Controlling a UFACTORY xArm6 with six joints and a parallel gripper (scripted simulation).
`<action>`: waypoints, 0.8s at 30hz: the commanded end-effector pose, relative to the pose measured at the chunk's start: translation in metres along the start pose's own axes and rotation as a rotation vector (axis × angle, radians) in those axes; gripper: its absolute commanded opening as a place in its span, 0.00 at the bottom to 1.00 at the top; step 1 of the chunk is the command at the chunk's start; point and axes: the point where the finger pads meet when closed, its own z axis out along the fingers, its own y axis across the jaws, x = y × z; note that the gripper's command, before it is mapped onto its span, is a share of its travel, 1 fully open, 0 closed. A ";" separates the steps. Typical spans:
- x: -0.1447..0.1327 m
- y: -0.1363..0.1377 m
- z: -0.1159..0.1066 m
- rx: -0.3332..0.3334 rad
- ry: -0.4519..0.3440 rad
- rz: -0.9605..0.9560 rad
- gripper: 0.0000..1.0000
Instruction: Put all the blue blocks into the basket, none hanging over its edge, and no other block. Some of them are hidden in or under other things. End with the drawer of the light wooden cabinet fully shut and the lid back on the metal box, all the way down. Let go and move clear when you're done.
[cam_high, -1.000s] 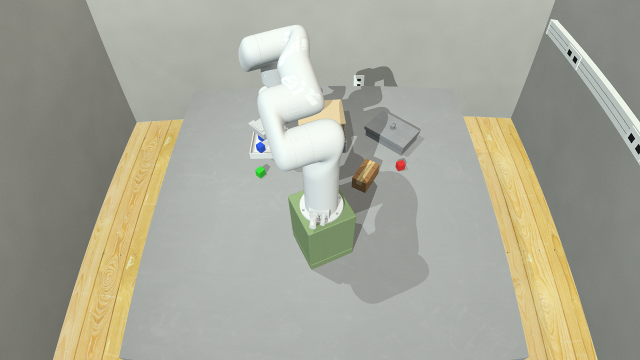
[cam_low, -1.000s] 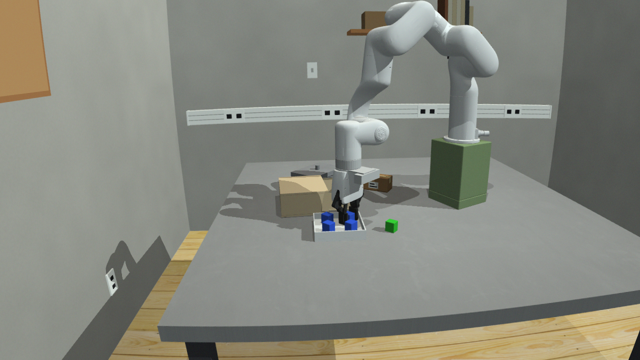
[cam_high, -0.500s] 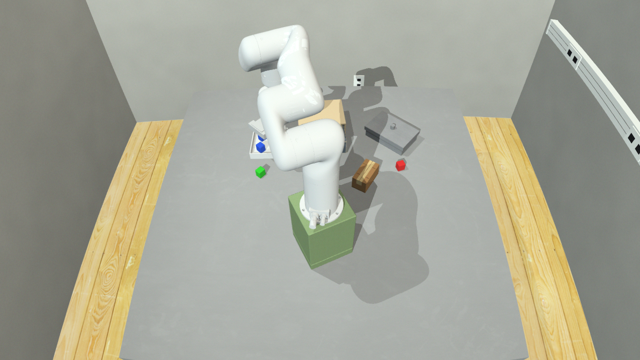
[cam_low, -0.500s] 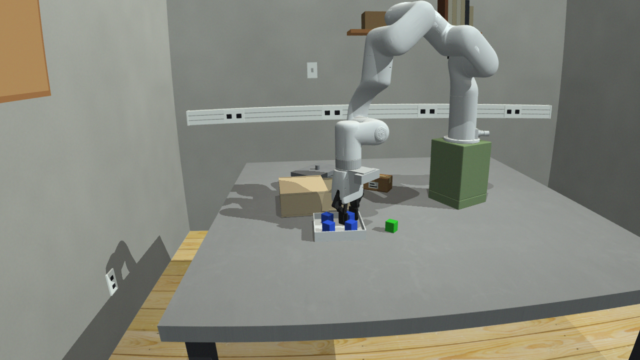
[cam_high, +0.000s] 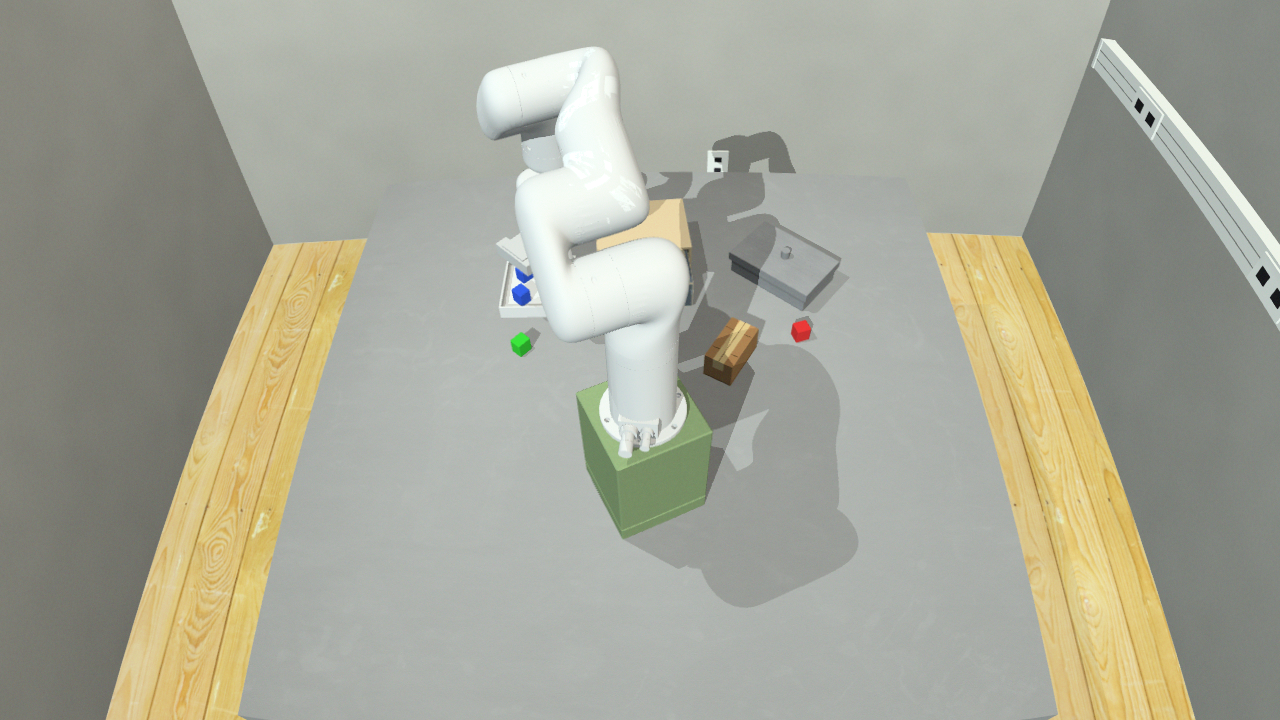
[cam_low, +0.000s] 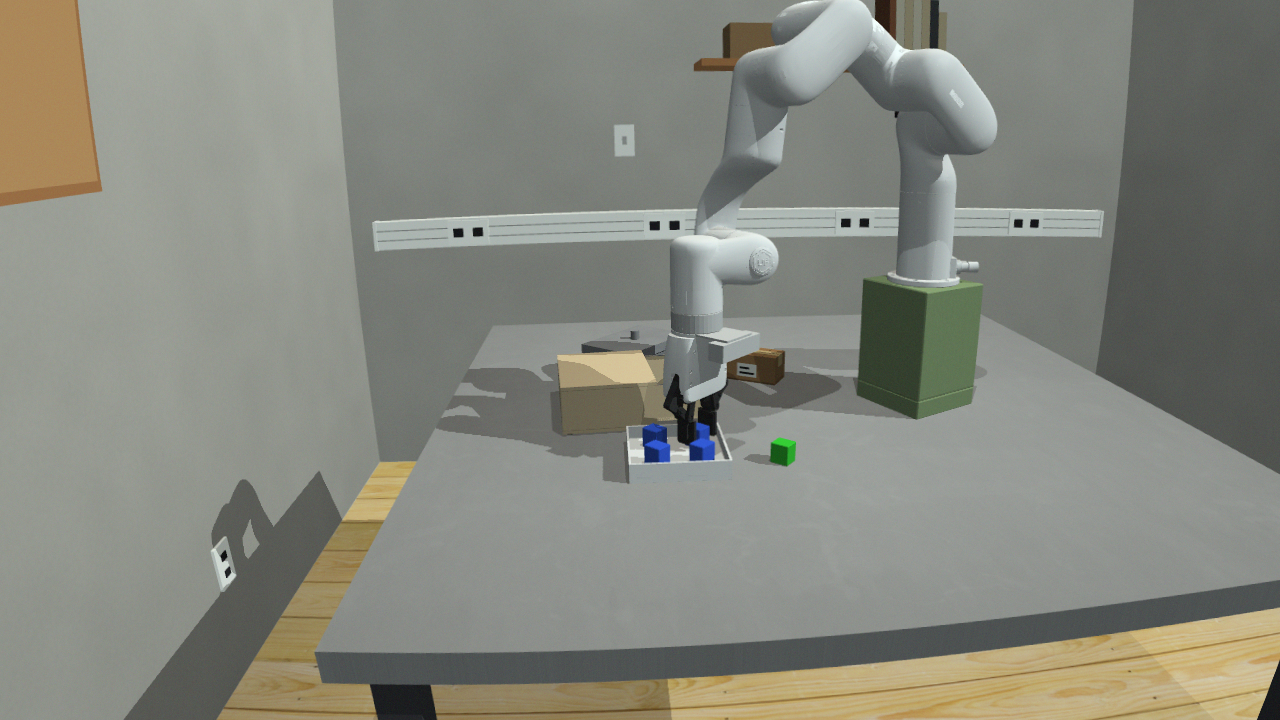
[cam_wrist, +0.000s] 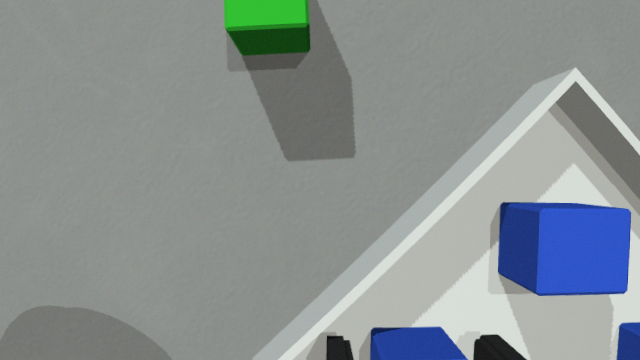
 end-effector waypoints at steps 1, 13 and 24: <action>-0.001 0.002 -0.011 -0.004 -0.002 0.000 0.47; -0.001 0.002 -0.050 -0.004 -0.002 0.000 0.47; -0.001 0.002 -0.102 -0.004 -0.002 0.000 0.47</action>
